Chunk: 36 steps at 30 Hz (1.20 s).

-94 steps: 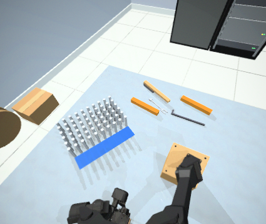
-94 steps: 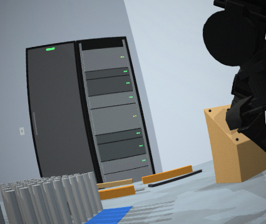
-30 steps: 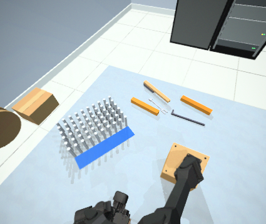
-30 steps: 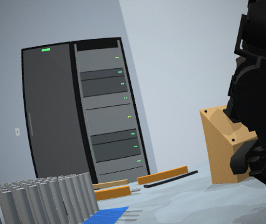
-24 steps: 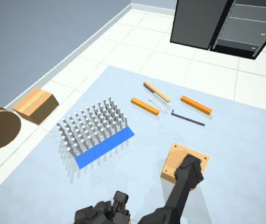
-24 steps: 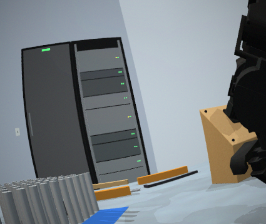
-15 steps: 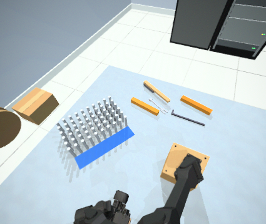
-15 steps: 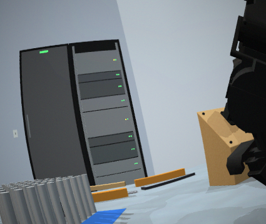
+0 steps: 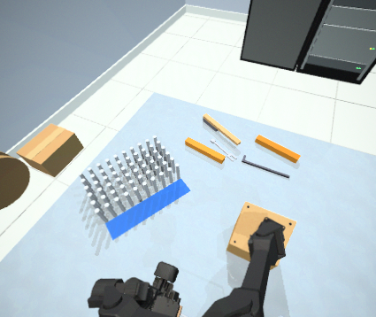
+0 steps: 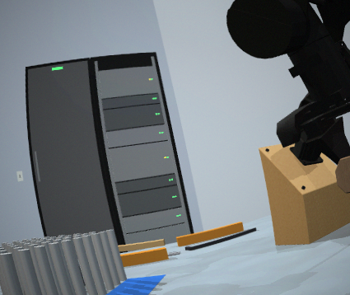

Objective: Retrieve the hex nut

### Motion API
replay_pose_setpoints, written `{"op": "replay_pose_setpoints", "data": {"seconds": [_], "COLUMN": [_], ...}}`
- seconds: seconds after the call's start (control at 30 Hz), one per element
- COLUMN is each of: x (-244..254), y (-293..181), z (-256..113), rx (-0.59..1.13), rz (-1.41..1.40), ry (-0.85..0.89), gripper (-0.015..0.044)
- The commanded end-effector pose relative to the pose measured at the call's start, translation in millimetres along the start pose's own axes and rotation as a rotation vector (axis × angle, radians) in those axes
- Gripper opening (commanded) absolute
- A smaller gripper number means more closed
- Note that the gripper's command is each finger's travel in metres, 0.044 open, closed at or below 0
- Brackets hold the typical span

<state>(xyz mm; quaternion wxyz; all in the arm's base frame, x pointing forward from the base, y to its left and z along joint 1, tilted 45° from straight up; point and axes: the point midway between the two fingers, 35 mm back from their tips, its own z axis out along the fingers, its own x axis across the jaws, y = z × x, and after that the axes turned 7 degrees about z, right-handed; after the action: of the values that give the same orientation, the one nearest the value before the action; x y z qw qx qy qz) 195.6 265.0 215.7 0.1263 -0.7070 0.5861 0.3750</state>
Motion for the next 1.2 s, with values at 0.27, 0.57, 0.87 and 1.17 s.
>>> {"op": "replay_pose_setpoints", "data": {"seconds": [0.27,0.57,0.87,1.17], "x": [1.7,17.8,34.4,51.4], "y": [16.9,6.6,-2.6,-10.8], "z": [-32.7,-37.4,-42.1,-46.8], "rx": [0.007,0.058,0.107,0.152], "rz": [0.044,0.344,0.645,0.945], "ry": [-0.013,-0.025,-0.050,-0.090], "gripper": [0.0000,0.0000,0.0000,0.0000]}}
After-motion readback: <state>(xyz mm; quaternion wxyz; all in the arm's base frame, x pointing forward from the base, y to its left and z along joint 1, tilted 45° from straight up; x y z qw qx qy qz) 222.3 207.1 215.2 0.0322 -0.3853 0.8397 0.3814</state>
